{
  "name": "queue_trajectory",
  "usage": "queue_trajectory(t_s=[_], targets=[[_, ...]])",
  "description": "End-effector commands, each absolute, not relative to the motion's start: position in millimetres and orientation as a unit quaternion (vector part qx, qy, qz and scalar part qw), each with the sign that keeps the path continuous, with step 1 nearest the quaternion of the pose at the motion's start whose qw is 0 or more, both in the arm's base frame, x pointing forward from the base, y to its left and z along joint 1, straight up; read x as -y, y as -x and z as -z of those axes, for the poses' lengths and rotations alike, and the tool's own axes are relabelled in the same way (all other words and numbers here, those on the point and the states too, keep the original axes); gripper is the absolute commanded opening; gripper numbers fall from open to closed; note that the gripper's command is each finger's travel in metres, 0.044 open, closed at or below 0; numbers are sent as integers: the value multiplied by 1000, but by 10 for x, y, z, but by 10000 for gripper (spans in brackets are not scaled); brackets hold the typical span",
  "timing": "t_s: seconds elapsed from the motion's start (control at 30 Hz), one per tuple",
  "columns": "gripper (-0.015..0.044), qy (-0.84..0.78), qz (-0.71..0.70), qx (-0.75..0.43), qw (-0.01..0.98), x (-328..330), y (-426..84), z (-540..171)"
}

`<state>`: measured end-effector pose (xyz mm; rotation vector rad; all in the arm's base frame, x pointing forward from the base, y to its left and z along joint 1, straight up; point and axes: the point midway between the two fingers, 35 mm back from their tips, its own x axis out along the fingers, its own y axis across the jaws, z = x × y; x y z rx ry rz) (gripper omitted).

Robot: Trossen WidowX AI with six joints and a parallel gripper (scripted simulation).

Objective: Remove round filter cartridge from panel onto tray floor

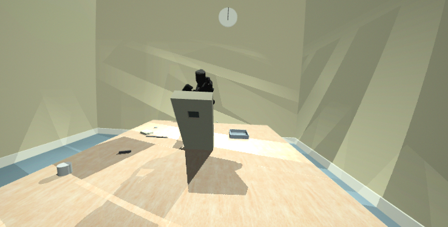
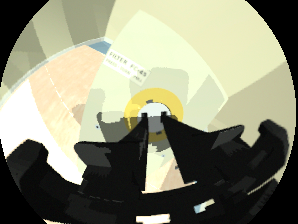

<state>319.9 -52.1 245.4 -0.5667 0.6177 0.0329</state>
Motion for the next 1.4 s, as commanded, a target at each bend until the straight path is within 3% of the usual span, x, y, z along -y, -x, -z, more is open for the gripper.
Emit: queue_trajectory(t_s=[0.0, 1.37], targets=[[96, 277, -18, -301, 912, 523, -3224, -2432], [96, 277, -18, -300, 912, 542, -3340, -2354]])
